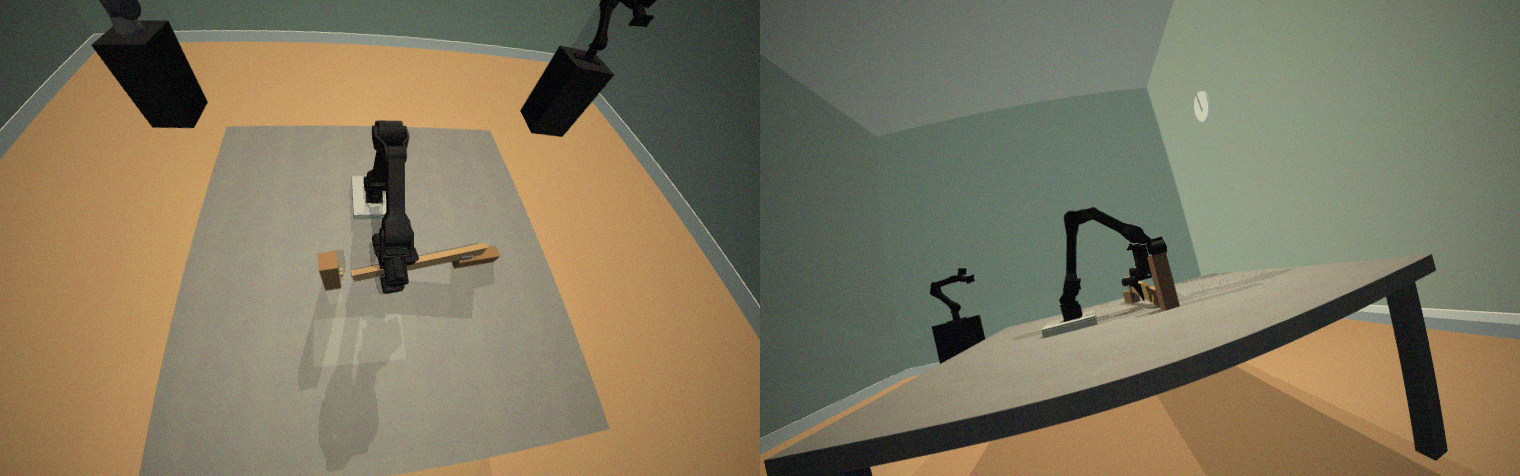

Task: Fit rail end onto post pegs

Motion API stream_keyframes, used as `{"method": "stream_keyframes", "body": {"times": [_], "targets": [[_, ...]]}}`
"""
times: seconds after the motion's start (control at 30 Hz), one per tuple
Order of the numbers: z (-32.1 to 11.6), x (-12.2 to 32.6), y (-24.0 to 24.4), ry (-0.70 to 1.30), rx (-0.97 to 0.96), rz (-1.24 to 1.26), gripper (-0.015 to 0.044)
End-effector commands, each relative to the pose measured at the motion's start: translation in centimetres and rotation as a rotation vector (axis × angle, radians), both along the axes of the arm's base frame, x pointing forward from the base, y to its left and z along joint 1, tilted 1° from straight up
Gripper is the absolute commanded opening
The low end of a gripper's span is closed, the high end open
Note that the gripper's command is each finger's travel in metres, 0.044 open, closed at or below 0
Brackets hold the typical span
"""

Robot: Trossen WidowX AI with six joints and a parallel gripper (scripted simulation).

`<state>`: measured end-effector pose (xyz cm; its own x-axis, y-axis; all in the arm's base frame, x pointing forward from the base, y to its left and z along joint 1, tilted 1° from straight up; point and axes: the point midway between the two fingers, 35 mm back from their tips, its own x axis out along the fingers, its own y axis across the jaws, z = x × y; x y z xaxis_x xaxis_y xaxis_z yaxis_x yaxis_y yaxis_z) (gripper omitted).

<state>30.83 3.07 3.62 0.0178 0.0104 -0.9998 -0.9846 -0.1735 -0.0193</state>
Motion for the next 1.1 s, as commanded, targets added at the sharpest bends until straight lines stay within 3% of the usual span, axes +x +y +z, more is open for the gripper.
{"method": "stream_keyframes", "body": {"times": [0.0,0.2,0.4,1.07], "targets": [[-0.08,0.04,-0.07,-0.002,-0.005,-0.001,0.0204],[-0.08,0.04,-0.07,-0.002,-0.005,-0.001,0.0046],[-0.08,0.04,-0.07,-0.002,-0.005,-0.001,0.0006],[0.30,0.01,0.02,-0.002,-0.005,-0.001,0.0000]]}}
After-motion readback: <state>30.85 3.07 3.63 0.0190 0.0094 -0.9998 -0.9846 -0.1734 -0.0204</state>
